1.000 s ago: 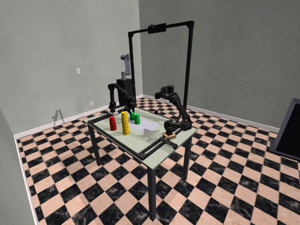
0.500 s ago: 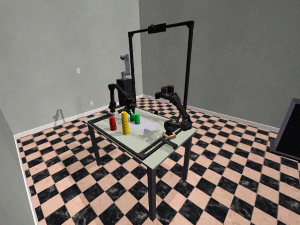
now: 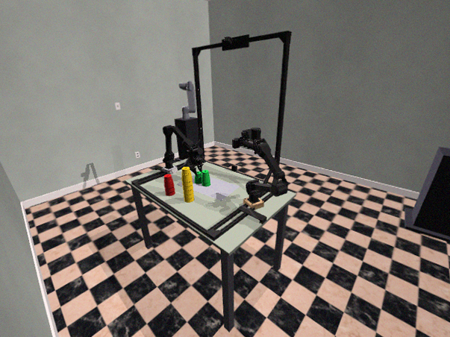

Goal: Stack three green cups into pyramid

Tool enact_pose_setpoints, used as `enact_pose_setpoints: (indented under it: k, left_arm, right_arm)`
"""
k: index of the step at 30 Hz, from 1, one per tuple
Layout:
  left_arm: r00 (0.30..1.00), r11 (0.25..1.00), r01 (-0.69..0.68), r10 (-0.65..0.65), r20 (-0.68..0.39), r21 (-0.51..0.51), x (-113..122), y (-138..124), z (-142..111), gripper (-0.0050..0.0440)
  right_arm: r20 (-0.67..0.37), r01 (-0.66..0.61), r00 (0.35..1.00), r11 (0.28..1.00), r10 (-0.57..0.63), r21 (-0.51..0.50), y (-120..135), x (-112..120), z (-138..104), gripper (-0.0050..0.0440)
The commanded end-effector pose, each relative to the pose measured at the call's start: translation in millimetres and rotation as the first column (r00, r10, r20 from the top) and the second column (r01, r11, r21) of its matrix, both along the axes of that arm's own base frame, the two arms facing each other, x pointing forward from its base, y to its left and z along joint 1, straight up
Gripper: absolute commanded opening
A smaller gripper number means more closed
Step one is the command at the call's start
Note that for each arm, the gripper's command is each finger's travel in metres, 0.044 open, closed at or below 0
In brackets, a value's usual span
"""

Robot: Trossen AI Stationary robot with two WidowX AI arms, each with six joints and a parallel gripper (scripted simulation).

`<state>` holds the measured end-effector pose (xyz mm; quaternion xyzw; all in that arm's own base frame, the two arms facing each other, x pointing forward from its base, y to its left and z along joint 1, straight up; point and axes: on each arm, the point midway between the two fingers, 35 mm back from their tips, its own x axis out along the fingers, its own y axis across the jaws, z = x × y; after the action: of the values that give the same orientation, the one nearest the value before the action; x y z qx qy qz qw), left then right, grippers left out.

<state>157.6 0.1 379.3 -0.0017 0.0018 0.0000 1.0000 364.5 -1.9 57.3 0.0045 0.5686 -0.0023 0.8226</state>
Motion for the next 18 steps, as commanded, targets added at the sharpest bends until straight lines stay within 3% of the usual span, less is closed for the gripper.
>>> enact_pose_setpoints:
  k: [1,15,18]
  left_arm:
    - [1.000,1.000,0.000,0.000,0.004,0.003,-0.3,-0.1,1.4,0.0000]
    - [1.000,1.000,0.000,0.000,0.004,0.003,-0.3,-0.1,1.4,0.0000]
    - [1.000,1.000,0.000,0.000,0.004,0.003,-0.3,-0.1,1.4,0.0000]
  right_arm:
    - [0.000,0.000,1.000,1.000,0.000,0.000,0.0,0.0,0.2,0.0000]
    - [0.000,0.000,1.000,1.000,0.000,0.000,0.0,0.0,0.2,0.0000]
    - [0.000,0.000,1.000,1.000,0.000,0.000,0.0,0.0,0.2,0.0020]
